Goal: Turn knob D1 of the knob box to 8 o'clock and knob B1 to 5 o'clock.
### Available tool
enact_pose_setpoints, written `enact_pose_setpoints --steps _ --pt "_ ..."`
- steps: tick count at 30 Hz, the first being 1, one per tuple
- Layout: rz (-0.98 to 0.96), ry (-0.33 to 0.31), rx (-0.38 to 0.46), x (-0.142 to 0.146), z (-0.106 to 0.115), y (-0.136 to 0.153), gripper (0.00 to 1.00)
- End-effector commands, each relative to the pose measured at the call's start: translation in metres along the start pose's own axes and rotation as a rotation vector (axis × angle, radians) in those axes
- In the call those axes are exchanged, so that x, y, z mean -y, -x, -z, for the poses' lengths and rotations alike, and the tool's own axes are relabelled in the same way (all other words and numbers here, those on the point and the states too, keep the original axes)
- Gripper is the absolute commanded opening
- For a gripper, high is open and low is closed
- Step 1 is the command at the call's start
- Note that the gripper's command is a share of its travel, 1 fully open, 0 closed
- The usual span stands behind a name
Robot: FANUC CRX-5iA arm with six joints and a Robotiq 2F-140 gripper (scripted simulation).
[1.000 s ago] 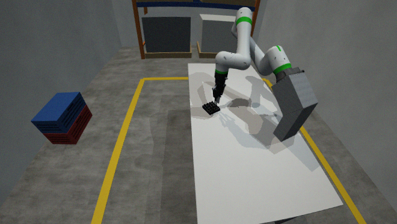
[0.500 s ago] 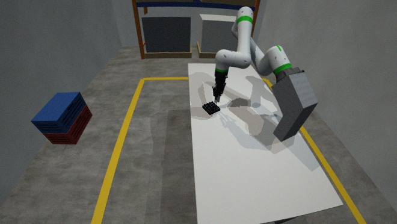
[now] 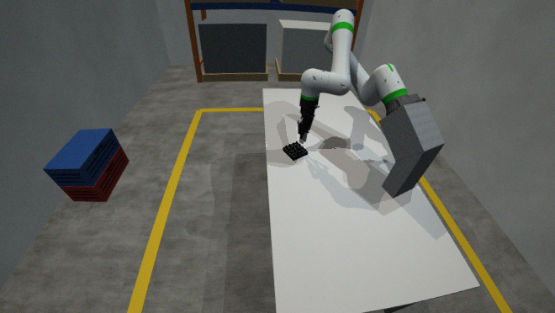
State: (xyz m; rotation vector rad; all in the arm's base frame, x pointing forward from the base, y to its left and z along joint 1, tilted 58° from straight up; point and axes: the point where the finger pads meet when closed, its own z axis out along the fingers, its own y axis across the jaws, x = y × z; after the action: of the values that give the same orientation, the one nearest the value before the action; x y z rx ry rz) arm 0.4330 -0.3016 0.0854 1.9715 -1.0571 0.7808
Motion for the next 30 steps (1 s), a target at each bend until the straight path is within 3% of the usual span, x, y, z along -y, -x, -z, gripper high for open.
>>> enact_pose_setpoints --steps 1,30 --pt "0.156 0.000 0.007 -0.001 0.002 -0.006 0.12" --pt "0.945 -0.003 0.006 -0.007 0.013 -0.034 0.12"
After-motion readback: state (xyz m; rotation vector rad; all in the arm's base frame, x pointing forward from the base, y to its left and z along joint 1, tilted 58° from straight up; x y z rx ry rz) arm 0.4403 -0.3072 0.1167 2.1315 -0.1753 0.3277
